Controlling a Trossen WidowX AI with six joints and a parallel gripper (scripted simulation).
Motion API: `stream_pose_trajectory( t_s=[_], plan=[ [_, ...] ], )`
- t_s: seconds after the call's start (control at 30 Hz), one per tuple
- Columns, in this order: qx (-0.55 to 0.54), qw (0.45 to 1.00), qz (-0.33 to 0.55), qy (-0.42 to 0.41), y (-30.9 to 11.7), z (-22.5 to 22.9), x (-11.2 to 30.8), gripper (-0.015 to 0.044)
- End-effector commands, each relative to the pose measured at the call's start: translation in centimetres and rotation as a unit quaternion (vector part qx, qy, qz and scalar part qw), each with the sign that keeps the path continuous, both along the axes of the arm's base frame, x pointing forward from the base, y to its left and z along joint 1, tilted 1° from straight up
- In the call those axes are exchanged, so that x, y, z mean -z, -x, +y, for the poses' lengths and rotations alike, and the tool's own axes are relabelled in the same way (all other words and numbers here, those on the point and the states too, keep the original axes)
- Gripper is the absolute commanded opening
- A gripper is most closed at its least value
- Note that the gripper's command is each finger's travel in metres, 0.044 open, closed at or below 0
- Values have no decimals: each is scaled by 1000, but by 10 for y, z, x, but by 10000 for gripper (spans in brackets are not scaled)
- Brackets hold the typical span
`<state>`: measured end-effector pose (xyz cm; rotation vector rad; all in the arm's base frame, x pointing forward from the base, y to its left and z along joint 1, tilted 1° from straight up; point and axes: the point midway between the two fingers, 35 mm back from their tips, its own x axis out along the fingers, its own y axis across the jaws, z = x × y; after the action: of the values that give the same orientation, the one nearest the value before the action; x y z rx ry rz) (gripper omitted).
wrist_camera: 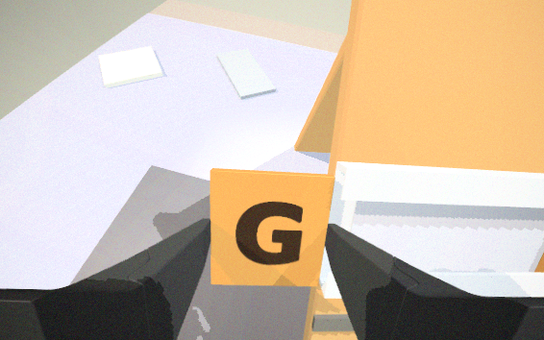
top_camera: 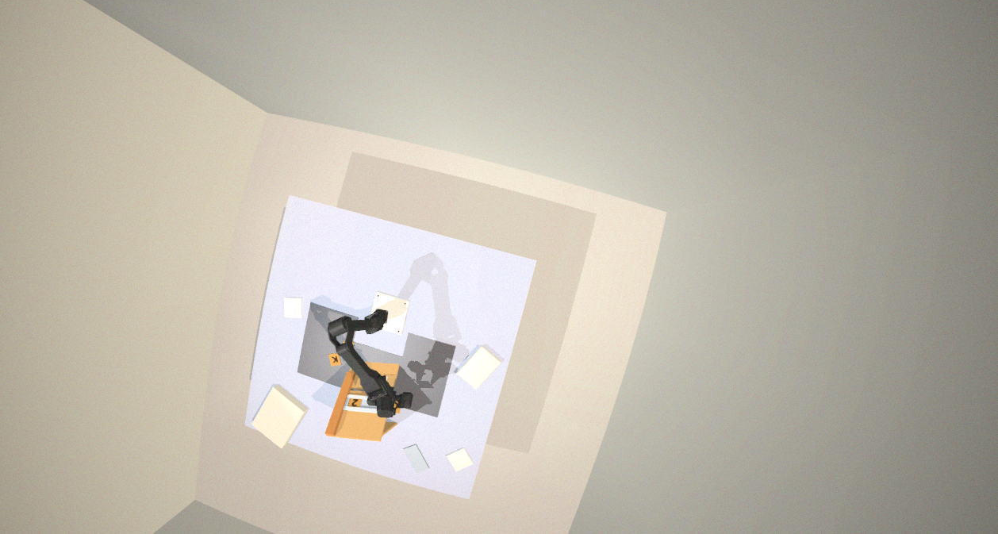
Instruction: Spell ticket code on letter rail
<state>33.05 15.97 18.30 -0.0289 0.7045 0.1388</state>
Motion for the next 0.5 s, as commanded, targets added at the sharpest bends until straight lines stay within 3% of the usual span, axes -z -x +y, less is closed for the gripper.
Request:
stream_pose_trajectory(
  t_s=[0.0,0.47],
  plan=[
    [-2,1000,-1,-1,0,-2,0,0],
    [-2,1000,-1,0,-1,-9,0,0]
  ],
)
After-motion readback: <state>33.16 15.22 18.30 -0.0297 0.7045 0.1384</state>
